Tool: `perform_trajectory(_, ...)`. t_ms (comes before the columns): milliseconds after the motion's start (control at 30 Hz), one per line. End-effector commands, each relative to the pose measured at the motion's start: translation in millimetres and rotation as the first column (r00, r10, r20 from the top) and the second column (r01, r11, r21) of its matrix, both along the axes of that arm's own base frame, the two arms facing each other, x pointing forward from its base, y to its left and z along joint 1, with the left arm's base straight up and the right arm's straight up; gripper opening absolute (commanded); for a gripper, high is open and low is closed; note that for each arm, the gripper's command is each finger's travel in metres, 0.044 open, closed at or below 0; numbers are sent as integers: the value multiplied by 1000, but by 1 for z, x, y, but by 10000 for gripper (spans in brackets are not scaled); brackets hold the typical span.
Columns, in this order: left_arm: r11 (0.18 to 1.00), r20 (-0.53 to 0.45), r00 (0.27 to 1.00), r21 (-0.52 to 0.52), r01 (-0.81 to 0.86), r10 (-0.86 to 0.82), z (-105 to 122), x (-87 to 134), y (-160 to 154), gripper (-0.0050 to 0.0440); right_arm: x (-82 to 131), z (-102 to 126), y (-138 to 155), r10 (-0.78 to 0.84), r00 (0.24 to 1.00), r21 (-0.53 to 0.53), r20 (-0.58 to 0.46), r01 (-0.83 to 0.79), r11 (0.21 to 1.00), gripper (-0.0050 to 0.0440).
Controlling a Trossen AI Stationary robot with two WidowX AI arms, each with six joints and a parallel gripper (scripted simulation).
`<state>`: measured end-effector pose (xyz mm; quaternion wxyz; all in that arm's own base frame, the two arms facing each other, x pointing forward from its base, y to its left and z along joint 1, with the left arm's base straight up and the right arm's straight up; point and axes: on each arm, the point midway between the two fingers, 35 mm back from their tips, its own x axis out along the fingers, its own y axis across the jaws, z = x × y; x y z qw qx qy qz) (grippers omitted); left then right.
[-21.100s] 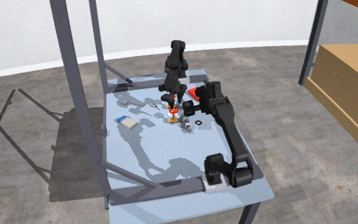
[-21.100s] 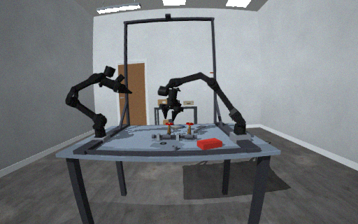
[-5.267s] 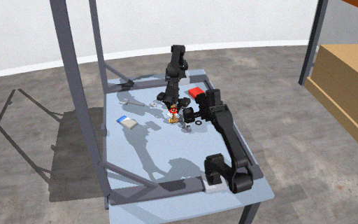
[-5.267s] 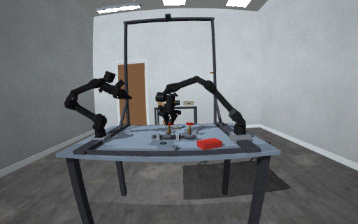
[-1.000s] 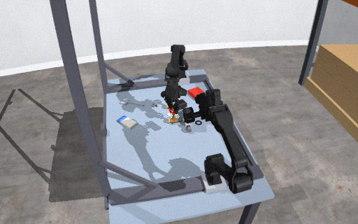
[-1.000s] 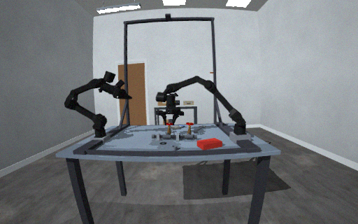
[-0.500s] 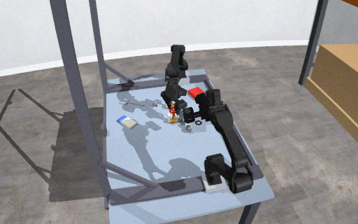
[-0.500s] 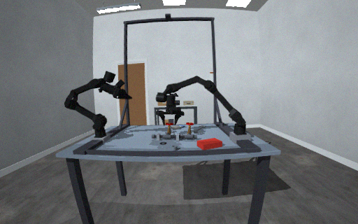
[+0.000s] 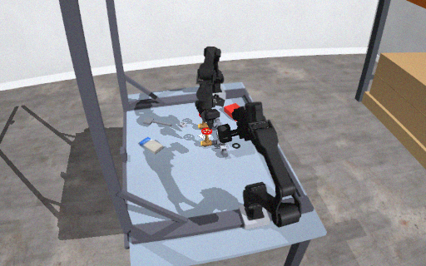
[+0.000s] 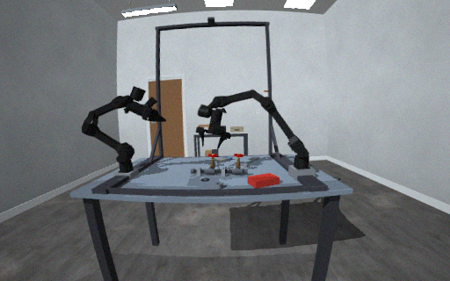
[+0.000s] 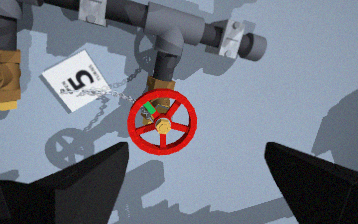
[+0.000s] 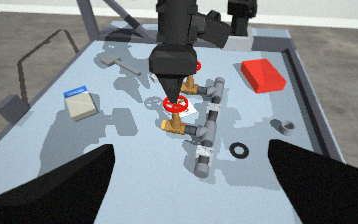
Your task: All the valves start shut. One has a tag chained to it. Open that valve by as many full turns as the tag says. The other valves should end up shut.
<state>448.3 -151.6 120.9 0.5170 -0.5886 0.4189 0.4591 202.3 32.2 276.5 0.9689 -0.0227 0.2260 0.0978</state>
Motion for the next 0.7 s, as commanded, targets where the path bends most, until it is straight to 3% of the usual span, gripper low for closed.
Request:
perform_trajectory(0, 981, 24, 981, 33, 189, -190, 10, 3, 1, 391, 0, 21, 1, 6, 1000, 2, 23, -6, 1000, 400)
perform_trajectory(67, 981, 24, 981, 33, 189, -190, 10, 3, 1, 391, 0, 21, 1, 6, 1000, 2, 23, -6, 1000, 400)
perform_trajectory(233, 908, 6, 912, 90, 409, -411, 8, 4, 0, 391, 0, 28, 1, 5, 1000, 2, 23, -5, 1000, 400)
perform_trajectory(567, 614, -61, 631, 176, 770, -774, 6, 3, 0, 391, 0, 30, 1, 4, 1000, 2, 25, -4, 1000, 400)
perform_trajectory(633, 614, -61, 631, 176, 770, -774, 6, 3, 0, 391, 0, 30, 1, 4, 1000, 2, 25, -4, 1000, 400)
perform_trajectory(667, 575, -70, 594, 183, 797, -801, 6, 3, 0, 391, 0, 29, 1, 4, 1000, 2, 23, -4, 1000, 400)
